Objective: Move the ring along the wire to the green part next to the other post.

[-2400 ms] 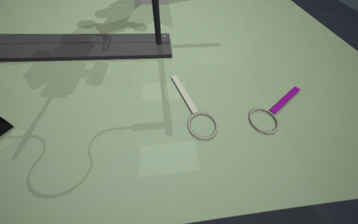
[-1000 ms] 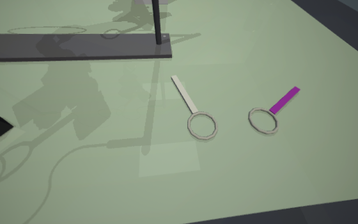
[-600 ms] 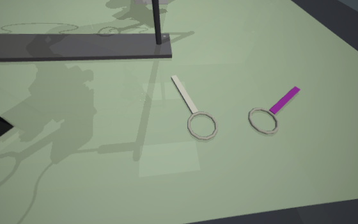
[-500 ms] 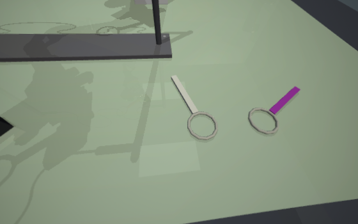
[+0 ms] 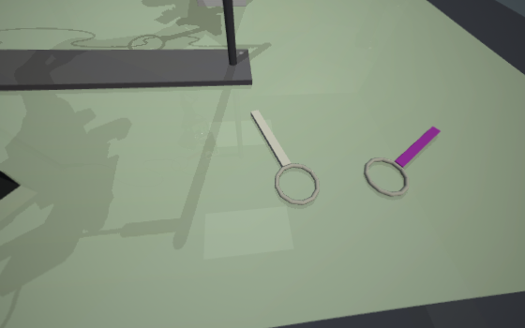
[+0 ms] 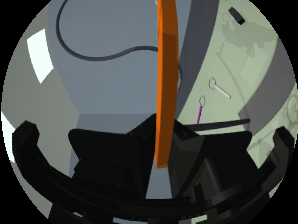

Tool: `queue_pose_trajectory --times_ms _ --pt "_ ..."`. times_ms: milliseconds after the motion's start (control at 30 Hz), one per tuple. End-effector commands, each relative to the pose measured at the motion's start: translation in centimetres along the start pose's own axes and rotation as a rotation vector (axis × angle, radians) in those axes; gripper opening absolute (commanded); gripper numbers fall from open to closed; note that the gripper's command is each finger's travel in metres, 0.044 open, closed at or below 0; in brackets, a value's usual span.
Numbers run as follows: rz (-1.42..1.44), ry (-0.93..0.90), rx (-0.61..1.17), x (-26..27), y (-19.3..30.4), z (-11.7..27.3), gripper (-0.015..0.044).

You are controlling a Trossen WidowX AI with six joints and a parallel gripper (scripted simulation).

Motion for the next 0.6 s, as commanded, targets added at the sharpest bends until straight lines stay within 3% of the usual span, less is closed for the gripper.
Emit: queue_pose_trajectory --times_ms 0,567 --pt "-0.045 -0.041 -0.004 1.0 -0.4 0.3 -0.0150" --pt "-0.177 -0.117 0.000 3.0 -1.2 0.8 -0.0150"
Point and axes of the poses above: the point midway between the two fingers, 35 mm back from their tips, its own z axis back along the fingers, its own x axis across the jaws, y = z × x, the point moved 6 cm from there along z, back along the fingers, and after that the axes turned 10 degrees about z, right-handed, at the moved point
